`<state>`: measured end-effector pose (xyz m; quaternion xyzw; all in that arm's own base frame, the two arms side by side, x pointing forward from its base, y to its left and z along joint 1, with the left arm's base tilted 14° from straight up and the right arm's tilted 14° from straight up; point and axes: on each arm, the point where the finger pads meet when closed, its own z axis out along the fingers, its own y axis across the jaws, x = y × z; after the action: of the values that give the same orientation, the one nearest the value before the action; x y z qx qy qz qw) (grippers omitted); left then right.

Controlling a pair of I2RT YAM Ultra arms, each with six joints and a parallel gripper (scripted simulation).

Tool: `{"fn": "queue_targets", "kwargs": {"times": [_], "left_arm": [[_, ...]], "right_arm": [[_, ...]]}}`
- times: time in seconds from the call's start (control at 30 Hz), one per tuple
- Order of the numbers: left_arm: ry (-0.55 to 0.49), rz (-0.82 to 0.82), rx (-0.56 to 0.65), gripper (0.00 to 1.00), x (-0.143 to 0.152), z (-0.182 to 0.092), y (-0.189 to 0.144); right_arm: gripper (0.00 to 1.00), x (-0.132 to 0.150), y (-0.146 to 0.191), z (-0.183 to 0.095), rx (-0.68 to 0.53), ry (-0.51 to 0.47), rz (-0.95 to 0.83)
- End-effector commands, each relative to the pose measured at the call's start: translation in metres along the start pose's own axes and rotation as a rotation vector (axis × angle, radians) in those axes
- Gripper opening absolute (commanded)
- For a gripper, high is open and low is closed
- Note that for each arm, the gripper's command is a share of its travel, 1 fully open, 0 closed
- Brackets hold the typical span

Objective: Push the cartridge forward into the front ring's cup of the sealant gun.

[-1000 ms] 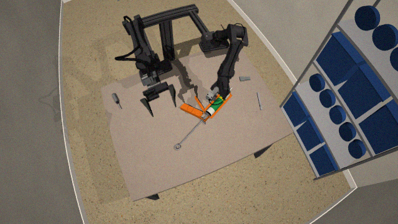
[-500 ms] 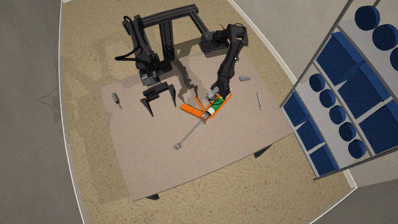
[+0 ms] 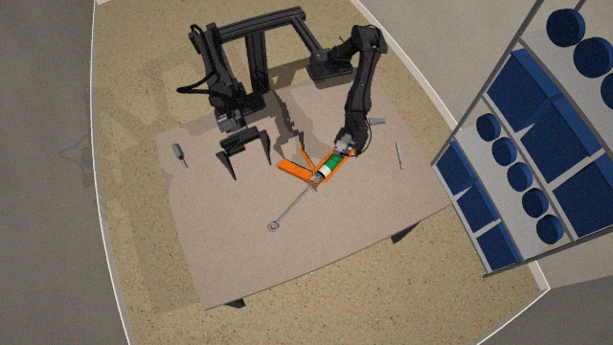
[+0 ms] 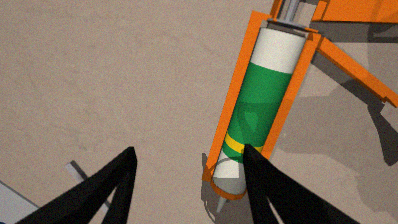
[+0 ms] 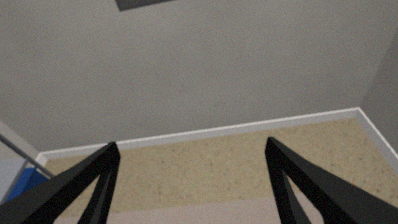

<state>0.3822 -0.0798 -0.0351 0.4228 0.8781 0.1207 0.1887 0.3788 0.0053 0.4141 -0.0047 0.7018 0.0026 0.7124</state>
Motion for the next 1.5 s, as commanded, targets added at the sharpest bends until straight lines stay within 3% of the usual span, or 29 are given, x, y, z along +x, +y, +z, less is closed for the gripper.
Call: {"fn": "queue_targets", "kwargs": {"times": [0.0,0.23,0.37,0.5,0.7,0.87,1.17,1.47], "left_arm": [[-0.113,-0.085,-0.045,0.72,-0.032,-0.019,0.025],[-0.233,-0.208,-0.121,0.72,-0.054,-0.057,0.065],[-0.300,-0.275,-0.156,0.72,-0.063,-0.080,0.085],[-0.335,-0.307,-0.174,0.72,-0.067,-0.092,0.095],[-0.439,-0.395,-0.230,0.72,-0.077,-0.131,0.125],[-0.514,-0.467,-0.262,0.72,-0.078,-0.161,0.143],[-0.628,-0.553,-0.310,0.72,-0.080,-0.207,0.167],[-0.792,-0.660,-0.373,0.72,-0.076,-0.275,0.195]], "right_arm": [[1.00,-0.012,0.000,0.000,-0.007,-0.023,0.003],[1.00,0.009,0.001,0.003,-0.009,0.016,0.004],[1.00,-0.012,0.002,-0.001,-0.014,-0.025,0.004],[1.00,-0.005,0.003,0.002,-0.015,-0.008,0.004],[1.00,-0.003,0.001,-0.003,-0.011,-0.011,0.005],[1.00,-0.011,-0.002,-0.007,-0.003,-0.030,0.005],[1.00,0.000,0.000,-0.005,-0.007,-0.006,0.006],[1.00,0.001,-0.002,0.000,-0.004,-0.001,0.006]]}}
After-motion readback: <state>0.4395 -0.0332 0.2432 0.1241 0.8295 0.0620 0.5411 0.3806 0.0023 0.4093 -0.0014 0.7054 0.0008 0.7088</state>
